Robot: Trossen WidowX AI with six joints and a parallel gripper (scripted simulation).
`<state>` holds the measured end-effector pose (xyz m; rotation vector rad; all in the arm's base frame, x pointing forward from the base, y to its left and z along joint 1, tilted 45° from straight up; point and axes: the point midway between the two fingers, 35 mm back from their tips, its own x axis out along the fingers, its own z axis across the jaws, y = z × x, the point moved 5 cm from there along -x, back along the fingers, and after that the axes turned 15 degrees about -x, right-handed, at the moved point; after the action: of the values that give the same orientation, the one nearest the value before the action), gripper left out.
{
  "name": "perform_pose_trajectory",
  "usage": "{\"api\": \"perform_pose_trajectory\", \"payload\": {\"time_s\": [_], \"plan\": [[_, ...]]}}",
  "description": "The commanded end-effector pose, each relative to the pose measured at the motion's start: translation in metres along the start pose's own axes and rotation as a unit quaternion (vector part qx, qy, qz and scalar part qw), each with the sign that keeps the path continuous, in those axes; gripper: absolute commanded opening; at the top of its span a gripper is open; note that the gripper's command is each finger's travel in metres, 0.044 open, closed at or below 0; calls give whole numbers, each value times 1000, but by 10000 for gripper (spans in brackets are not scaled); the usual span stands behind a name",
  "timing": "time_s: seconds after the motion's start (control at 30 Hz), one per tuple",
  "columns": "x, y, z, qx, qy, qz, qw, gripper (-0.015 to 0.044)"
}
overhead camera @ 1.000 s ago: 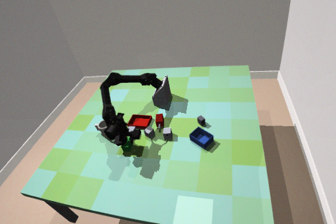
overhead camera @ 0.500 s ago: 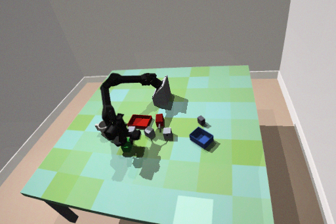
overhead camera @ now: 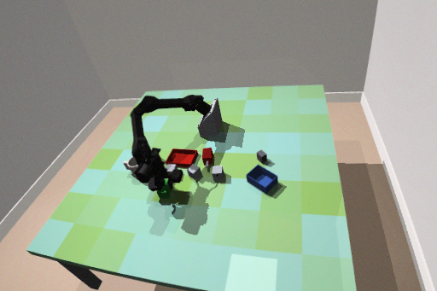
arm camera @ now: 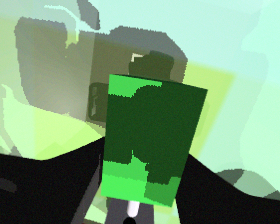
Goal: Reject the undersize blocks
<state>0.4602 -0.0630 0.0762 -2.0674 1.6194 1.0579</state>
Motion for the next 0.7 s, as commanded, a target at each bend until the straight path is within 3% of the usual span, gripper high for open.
{"api": "perform_pose_trajectory", "payload": {"time_s": [0.0,0.33,0.67], "plan": [[-25,-1,0,0,2,-3,1000,0],[-35,1,6,-7,-7,11,1000,0],[-60,-55,126,-21,-15,3,1000,0]]}}
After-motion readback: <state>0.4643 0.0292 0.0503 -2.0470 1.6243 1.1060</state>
